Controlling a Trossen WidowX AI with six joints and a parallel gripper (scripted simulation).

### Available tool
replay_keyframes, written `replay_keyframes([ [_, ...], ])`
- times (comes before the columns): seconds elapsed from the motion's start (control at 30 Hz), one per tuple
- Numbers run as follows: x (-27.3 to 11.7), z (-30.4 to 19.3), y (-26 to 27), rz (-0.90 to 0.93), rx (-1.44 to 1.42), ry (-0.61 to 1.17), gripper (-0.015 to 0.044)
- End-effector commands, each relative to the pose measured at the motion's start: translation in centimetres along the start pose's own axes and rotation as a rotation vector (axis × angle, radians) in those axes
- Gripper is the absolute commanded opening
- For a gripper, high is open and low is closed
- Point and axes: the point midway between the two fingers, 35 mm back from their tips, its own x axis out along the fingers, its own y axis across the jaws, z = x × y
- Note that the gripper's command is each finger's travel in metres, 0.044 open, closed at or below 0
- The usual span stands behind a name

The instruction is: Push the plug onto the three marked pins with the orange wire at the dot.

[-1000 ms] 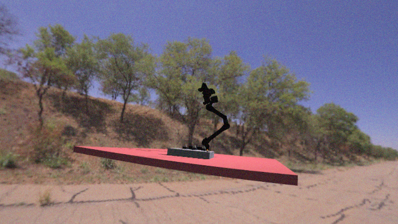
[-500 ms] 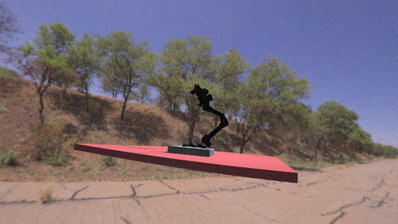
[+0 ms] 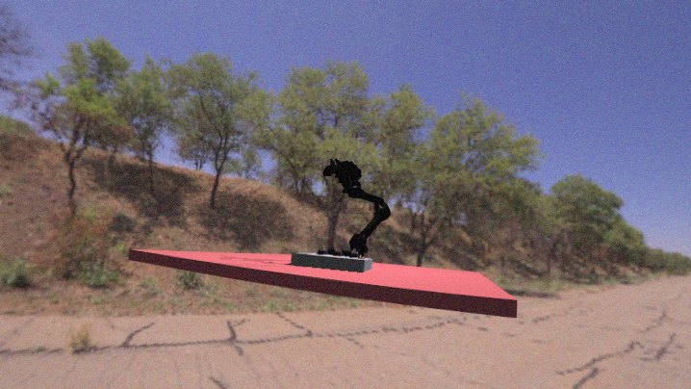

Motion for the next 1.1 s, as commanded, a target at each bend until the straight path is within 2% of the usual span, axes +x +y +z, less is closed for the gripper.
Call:
replay_keyframes([
  [0.0, 0.1, -3.3, 1.1, 0.016, 0.036, 0.083, 0.0115],
  [0.33, -1.1, -11.0, 5.7, 0.098, 0.086, 0.297, 0.0115],
  [0.67, -4.4, -17.9, 11.2, 0.219, 0.061, 0.524, 0.0115],
  [1.07, -3.2, -23.3, 14.8, 0.336, -0.022, 0.875, 0.0115],
])
